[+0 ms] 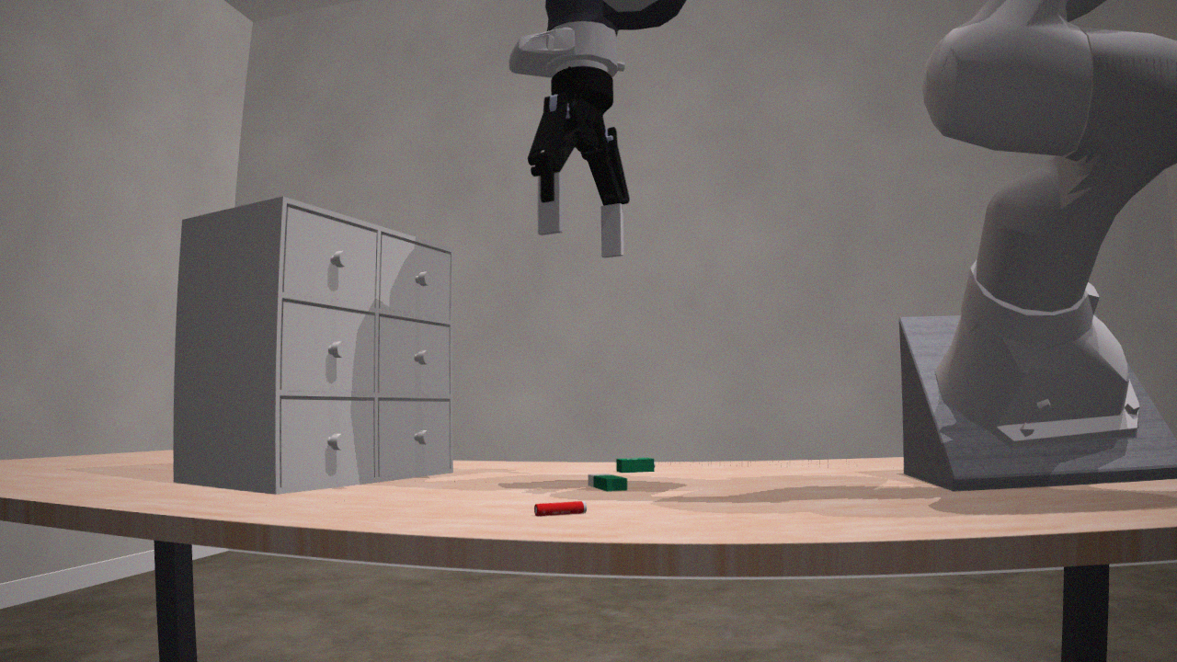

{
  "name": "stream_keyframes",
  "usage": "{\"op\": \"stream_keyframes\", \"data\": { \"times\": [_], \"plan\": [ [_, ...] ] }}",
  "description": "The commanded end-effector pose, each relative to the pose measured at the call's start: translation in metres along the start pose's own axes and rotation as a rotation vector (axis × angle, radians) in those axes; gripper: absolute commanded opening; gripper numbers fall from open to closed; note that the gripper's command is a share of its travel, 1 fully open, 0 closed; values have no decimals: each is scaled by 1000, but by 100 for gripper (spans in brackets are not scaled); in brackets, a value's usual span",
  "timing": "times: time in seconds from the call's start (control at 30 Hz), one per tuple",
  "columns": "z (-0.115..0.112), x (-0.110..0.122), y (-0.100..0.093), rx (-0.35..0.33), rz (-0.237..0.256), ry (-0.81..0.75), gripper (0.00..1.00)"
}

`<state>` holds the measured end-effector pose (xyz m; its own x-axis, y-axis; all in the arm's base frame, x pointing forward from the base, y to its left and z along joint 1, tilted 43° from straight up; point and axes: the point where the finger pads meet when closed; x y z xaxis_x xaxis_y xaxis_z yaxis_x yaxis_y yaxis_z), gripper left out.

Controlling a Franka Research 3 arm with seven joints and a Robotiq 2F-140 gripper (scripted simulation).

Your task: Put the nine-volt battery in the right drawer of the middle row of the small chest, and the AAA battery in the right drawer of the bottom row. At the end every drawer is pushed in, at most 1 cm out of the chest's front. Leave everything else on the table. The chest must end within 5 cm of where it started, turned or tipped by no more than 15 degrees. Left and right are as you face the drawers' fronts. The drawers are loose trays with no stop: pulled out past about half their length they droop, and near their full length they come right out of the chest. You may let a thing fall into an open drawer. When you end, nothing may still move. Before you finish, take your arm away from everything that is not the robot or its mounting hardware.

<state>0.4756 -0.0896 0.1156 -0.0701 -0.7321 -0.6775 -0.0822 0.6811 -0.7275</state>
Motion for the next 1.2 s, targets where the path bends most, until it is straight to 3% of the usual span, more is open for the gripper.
{"op": "stream_keyframes", "data": {
  "times": [0.0, 1.17],
  "plan": [
    [0, 1, 0, 1, -4, -23, 100],
    [1, 1, 3, 9, -5, -72, 100]
  ]
}}
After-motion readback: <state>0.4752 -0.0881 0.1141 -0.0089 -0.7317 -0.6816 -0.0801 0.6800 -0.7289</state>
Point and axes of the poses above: the point where the finger pads meet when closed, its own y axis out along the fingers, its own x axis across the jaws, z = x × y, and after that the axes turned 11 degrees about -y, right-handed
